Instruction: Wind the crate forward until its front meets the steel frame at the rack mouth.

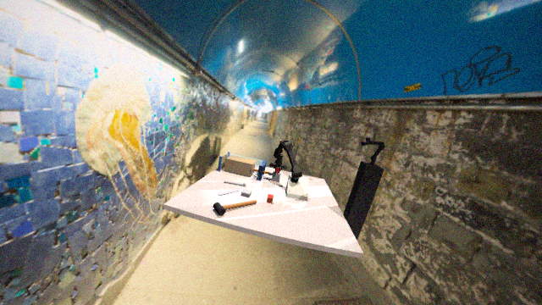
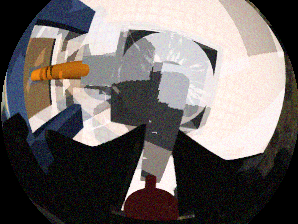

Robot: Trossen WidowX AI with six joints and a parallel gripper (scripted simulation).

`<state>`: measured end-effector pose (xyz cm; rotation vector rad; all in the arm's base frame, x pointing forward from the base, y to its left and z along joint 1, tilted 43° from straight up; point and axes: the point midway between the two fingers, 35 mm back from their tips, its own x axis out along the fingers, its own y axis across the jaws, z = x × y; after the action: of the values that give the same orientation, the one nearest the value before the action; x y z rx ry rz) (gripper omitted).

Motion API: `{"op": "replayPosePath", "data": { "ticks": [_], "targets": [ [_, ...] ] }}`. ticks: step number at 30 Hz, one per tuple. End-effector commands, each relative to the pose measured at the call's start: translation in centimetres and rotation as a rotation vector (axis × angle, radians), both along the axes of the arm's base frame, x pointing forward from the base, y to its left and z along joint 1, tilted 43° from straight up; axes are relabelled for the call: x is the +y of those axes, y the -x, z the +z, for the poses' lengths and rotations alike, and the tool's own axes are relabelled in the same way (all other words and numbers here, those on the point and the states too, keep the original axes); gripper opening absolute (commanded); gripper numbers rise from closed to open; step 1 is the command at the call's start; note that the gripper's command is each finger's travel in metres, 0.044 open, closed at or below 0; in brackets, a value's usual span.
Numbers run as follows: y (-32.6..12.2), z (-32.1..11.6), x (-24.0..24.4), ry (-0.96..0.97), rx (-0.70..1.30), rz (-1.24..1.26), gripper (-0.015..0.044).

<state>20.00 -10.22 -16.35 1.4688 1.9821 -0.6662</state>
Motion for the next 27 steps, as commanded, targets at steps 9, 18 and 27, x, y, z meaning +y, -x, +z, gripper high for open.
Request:
{"op": "replayPosePath", "data": {
  "ticks": [9,18,27],
  "targets": [
    [0.50,-0.30,0.12,-0.018,-0.051,0.074,0.0000],
    [0.73,-0.34,0.09,-0.027,-0.083,0.110,0.0000],
    [0.88,-0.38,0.11,-0.030,-0.096,0.125,0.0000]
  ]
}}
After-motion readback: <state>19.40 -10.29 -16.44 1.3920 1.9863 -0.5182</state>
